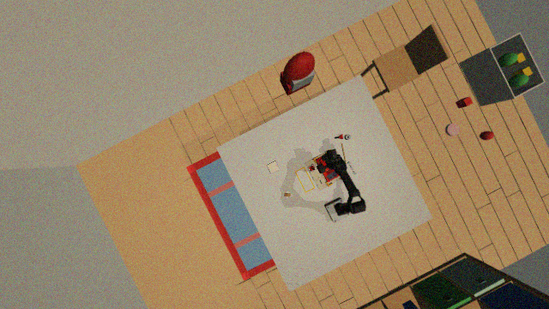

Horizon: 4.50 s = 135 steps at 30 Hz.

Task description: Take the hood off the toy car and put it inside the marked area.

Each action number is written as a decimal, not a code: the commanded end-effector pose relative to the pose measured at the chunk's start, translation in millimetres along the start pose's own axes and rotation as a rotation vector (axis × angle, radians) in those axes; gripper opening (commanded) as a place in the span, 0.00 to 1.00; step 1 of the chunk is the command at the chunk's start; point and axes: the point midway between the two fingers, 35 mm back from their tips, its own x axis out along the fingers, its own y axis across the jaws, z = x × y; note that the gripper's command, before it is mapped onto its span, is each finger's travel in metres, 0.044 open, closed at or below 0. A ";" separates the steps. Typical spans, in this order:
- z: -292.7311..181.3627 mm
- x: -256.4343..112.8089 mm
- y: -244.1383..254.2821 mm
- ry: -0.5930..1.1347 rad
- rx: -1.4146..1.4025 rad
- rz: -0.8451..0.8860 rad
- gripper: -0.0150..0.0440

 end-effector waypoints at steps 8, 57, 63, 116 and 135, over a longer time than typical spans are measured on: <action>1.3 -8.5 -0.4 -0.003 0.000 -0.001 0.25; -0.3 -59.4 65.4 0.009 -0.023 0.019 0.25; -3.8 -61.0 95.5 0.009 -0.024 0.017 0.25; -37.4 -45.9 203.4 0.001 0.002 0.022 0.25; -37.2 -28.6 203.8 0.001 0.002 0.022 0.25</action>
